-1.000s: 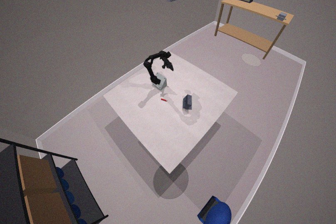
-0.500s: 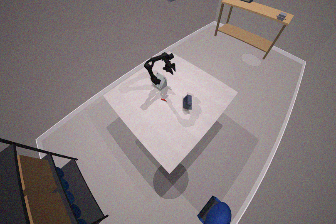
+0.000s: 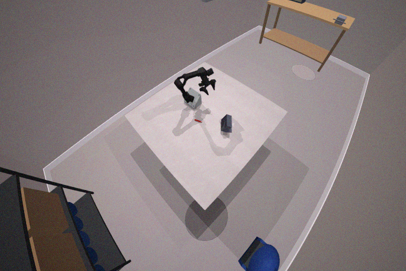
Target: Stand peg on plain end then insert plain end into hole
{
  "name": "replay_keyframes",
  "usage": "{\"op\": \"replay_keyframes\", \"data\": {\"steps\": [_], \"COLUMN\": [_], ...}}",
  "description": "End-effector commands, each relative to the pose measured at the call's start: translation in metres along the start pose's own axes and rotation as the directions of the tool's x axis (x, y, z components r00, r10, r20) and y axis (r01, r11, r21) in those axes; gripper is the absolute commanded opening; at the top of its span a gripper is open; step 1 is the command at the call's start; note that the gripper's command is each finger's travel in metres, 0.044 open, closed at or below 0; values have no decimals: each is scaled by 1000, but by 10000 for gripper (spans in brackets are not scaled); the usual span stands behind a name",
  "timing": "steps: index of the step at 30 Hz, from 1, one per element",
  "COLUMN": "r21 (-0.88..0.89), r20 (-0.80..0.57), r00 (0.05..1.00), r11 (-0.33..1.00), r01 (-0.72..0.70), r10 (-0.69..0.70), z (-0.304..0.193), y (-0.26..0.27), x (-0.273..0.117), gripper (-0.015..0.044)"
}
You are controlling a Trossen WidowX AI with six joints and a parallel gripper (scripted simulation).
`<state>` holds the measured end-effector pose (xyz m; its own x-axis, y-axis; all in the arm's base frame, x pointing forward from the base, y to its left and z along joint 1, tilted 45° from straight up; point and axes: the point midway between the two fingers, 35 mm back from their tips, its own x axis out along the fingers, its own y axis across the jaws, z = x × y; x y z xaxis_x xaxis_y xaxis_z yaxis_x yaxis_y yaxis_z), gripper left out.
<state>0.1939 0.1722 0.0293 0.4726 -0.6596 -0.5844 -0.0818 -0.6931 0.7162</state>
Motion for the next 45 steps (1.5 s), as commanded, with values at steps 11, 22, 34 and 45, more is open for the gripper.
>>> {"op": "replay_keyframes", "data": {"steps": [11, 22, 34, 45], "r21": [445, 717, 899, 931], "r20": [123, 214, 296, 364], "r00": [992, 977, 955, 931], "r11": [893, 679, 338, -26], "r01": [-61, -155, -278, -364], "r10": [7, -4, -3, -2], "z": [-18, -26, -31, -29], "y": [33, 60, 93, 126], "x": [30, 52, 77, 99], "gripper": [440, 440, 440, 440]}}
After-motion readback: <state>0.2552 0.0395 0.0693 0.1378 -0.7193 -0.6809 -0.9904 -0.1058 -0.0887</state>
